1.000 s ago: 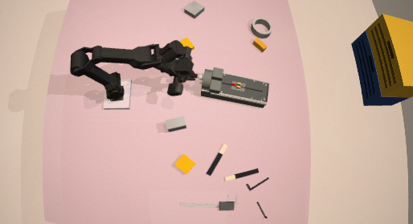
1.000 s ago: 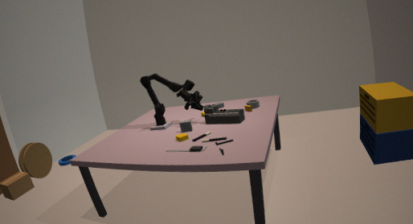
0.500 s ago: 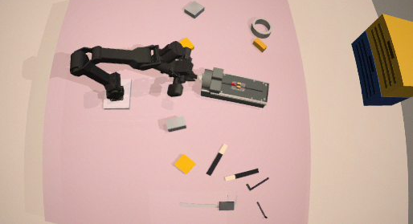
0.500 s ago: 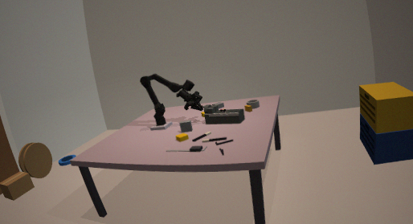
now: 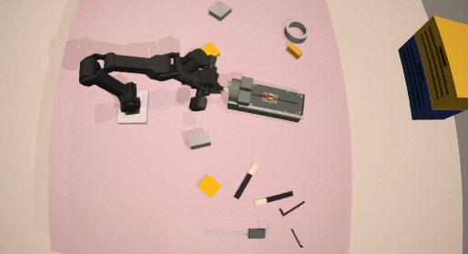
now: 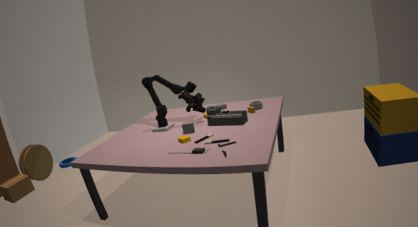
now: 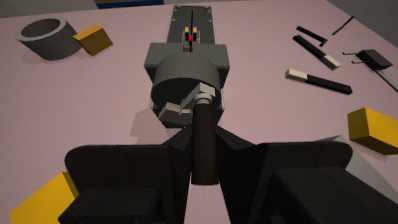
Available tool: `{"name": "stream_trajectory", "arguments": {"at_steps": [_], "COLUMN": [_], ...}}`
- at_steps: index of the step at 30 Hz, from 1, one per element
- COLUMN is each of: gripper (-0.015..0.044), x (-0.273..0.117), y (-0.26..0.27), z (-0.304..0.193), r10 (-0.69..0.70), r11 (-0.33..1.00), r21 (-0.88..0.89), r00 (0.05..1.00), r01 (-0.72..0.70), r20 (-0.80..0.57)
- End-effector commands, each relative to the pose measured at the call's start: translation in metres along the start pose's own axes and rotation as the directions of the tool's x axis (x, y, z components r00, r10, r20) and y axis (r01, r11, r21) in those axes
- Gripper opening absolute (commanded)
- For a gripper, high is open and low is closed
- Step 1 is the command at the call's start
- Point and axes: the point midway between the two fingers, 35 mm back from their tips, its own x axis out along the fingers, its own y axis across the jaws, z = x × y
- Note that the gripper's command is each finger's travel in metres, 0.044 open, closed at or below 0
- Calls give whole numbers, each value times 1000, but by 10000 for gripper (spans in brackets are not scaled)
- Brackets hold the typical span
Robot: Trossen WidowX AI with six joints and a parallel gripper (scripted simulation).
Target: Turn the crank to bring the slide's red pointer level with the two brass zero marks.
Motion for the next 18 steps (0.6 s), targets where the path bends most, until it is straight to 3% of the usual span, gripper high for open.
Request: {"name": "stream_trajectory", "arguments": {"at_steps": [1,18], "gripper": [0,0], "x": [3,9], "y": [-8,-13], "z": [-3,-9], "r10": [-20,-20], "r11": [1000,1000], "r21": [7,7], "r00": [1000,1000], "r01": [20,20], "r20": [-5,-5]}}
